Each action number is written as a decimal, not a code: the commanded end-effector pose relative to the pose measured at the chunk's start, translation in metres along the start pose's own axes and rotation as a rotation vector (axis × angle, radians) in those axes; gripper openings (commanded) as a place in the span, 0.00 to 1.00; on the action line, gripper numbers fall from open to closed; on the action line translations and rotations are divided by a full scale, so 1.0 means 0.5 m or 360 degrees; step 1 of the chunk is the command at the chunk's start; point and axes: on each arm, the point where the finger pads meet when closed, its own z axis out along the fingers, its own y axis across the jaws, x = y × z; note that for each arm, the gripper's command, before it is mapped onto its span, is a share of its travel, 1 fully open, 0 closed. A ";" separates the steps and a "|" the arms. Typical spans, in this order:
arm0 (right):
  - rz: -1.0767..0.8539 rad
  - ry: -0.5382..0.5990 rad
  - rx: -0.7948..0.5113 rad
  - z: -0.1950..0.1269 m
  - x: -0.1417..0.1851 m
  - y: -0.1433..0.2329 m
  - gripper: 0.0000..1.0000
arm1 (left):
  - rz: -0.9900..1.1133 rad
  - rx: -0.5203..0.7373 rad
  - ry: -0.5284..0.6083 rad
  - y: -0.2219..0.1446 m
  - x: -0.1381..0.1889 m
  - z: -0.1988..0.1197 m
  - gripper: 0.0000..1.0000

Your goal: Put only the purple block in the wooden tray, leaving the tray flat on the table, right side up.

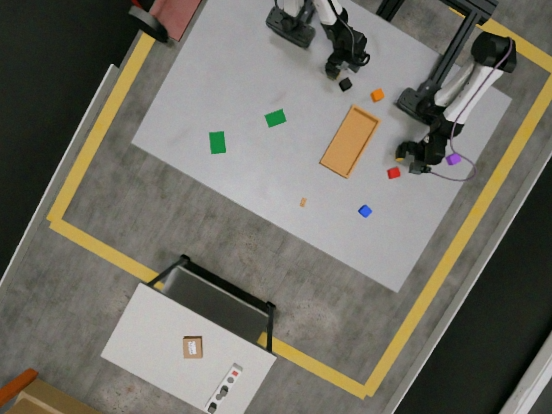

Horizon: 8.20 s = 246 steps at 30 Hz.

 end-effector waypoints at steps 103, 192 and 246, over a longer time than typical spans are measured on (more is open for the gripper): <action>-0.0047 -0.1336 -0.0064 -0.159 -0.669 0.047 1.00 | -0.1004 -0.0245 0.0597 0.543 0.221 0.159 0.48; -0.0177 -0.1163 -0.0149 -0.259 -0.086 -0.481 1.00 | -0.1021 -0.0208 0.0666 -0.488 0.140 0.041 0.35; -0.0254 -0.1206 -0.0081 -0.279 -0.105 -0.486 1.00 | -0.0359 -0.0011 0.0206 -0.498 0.097 -0.027 0.70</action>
